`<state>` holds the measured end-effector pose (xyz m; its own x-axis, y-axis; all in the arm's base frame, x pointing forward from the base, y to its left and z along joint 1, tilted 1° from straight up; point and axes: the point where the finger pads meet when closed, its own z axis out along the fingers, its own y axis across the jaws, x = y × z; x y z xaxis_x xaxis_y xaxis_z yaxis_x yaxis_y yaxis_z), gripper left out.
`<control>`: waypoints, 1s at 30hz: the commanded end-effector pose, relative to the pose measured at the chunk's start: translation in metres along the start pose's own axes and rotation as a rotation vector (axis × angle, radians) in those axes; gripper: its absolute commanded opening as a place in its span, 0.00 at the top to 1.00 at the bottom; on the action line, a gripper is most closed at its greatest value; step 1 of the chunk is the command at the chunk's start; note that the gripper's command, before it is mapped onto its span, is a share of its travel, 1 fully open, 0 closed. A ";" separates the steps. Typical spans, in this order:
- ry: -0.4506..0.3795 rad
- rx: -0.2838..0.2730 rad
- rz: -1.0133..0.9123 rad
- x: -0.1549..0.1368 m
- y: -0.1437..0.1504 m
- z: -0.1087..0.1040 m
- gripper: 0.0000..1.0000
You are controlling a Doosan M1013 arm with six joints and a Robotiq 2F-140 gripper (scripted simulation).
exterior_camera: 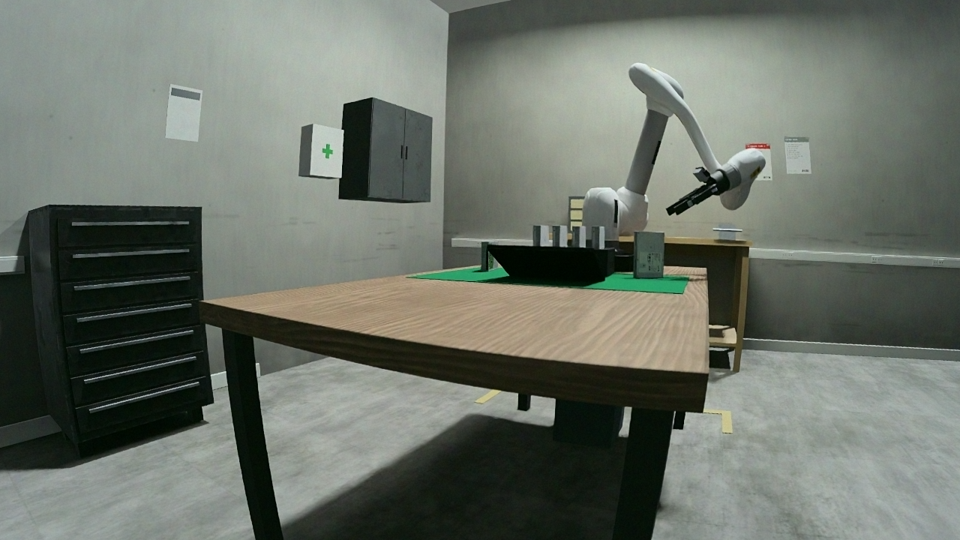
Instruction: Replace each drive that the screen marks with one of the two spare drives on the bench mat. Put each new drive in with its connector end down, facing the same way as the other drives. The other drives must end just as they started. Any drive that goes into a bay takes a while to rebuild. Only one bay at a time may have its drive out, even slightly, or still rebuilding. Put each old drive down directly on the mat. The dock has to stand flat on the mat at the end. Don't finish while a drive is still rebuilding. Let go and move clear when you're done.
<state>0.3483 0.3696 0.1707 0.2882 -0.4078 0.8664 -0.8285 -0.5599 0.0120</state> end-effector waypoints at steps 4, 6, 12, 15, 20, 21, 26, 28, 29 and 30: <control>-0.177 -0.002 -0.002 0.000 0.000 0.001 0.60; -0.177 -0.002 -0.002 0.000 0.000 0.001 0.60; -0.257 0.001 0.000 0.000 0.000 -0.001 0.60; -0.262 0.002 0.000 0.000 0.000 -0.001 0.60; -0.282 0.000 -0.001 0.000 0.000 0.000 0.60; -0.294 -0.001 -0.001 0.000 0.000 0.000 0.60; -0.351 -0.003 -0.003 0.000 0.001 0.001 0.60; -0.401 -0.002 -0.002 0.000 0.000 0.000 0.60; -0.429 -0.001 -0.001 0.000 0.000 0.000 0.60; -0.458 0.002 0.000 0.000 0.000 -0.001 0.60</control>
<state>0.3481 0.3694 0.1704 0.4470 -0.6470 0.6177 -0.8286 -0.5597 0.0133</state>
